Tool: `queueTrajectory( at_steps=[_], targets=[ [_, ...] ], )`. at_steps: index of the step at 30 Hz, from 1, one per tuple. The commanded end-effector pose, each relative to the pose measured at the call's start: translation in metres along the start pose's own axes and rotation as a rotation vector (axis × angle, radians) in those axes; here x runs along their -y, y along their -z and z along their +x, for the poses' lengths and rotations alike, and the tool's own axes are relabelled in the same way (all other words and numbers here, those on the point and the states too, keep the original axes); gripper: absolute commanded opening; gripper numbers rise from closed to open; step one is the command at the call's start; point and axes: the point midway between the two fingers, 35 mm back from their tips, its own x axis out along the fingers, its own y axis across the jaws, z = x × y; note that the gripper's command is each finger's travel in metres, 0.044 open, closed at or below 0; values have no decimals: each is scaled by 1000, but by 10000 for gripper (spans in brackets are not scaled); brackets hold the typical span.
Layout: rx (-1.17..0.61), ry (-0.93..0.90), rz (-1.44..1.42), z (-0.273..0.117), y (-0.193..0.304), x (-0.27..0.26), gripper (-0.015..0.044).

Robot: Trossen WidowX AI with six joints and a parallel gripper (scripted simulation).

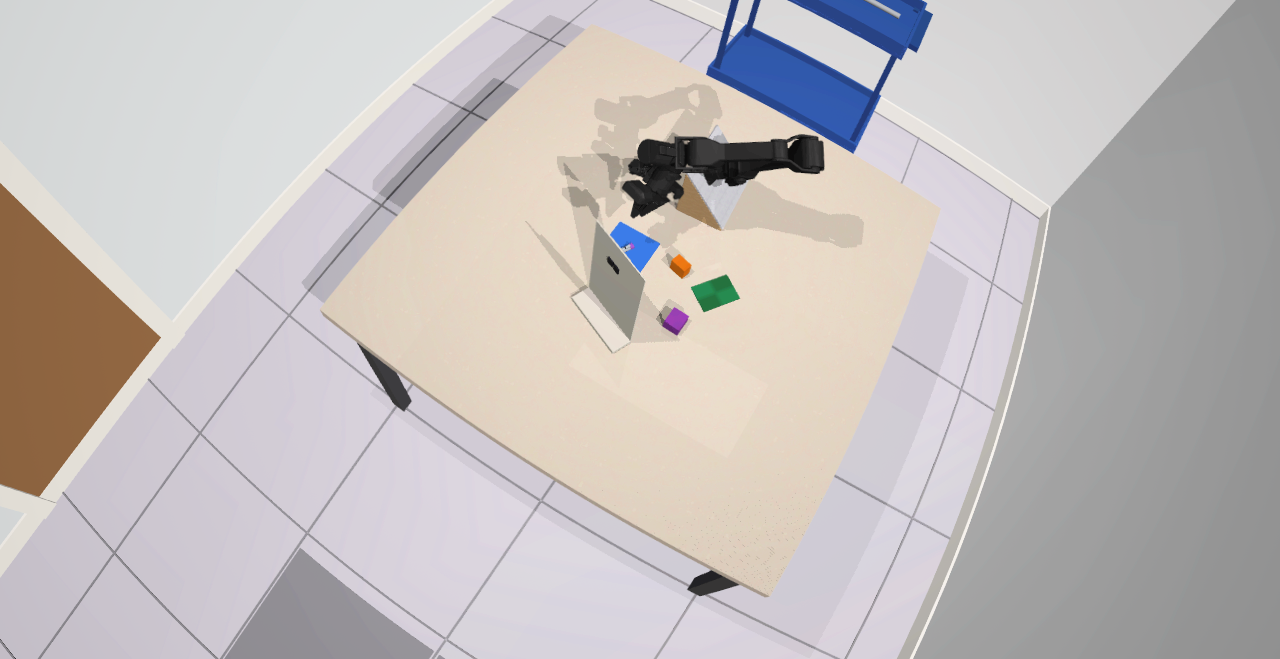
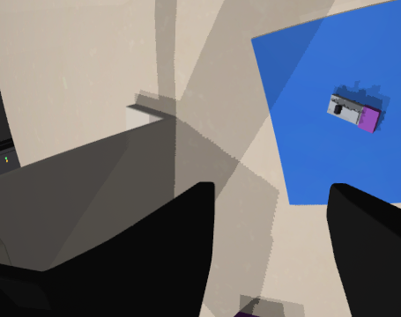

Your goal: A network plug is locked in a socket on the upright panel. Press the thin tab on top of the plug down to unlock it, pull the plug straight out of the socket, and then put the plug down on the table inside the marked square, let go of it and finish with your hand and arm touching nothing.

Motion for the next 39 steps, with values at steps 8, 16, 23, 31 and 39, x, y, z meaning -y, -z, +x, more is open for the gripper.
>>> queueTrajectory(
  at_steps=[8, 16, 23, 31, 39],
  targets=[
    [7, -9, -14, -30, -1, -27, 156],
    [5, -9, -16, -53, 0, -40, 156],
    [2, -10, -17, -76, 3, -50, 156],
    [1, -10, -18, -80, 4, -52, 261],
    [1, -10, -18, -80, 4, -52, 440]
  ],
)
